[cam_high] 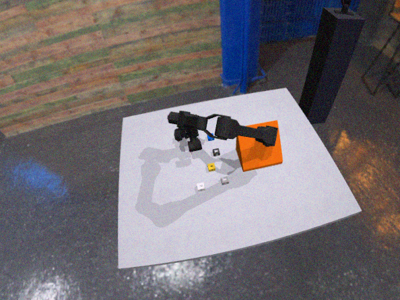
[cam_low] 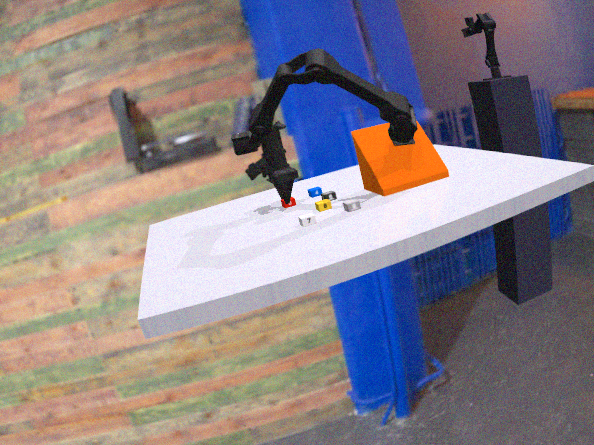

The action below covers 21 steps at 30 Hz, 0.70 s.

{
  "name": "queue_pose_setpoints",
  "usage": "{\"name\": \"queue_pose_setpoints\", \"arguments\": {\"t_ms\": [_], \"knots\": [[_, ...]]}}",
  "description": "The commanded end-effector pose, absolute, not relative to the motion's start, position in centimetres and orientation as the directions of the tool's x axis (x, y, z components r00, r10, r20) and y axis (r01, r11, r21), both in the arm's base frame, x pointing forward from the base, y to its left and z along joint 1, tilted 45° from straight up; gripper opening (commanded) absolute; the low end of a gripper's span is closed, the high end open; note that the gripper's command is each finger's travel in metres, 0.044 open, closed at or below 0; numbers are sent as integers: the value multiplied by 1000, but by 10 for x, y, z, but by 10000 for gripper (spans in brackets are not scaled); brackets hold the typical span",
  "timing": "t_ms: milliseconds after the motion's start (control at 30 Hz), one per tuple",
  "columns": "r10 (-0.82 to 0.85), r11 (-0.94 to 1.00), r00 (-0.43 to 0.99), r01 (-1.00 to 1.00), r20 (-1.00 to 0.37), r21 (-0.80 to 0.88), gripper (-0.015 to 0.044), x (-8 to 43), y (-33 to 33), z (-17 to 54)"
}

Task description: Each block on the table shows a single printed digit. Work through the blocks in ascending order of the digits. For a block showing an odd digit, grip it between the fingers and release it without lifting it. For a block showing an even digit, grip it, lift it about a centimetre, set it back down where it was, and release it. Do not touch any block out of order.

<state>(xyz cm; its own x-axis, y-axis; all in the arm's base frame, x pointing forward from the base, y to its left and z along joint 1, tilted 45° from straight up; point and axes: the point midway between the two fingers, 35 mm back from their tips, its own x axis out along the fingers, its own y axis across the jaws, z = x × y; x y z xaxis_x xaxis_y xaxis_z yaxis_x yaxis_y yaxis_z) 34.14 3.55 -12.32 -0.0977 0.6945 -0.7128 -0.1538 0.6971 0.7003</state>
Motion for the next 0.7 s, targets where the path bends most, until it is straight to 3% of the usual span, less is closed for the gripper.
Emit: {"name": "queue_pose_setpoints", "arguments": {"t_ms": [0, 667], "knots": [[698, 694, -99, -147, -709, 705, 120, 341, 37, -124], [698, 695, -99, -147, -709, 704, 120, 342, 26, -114]]}}
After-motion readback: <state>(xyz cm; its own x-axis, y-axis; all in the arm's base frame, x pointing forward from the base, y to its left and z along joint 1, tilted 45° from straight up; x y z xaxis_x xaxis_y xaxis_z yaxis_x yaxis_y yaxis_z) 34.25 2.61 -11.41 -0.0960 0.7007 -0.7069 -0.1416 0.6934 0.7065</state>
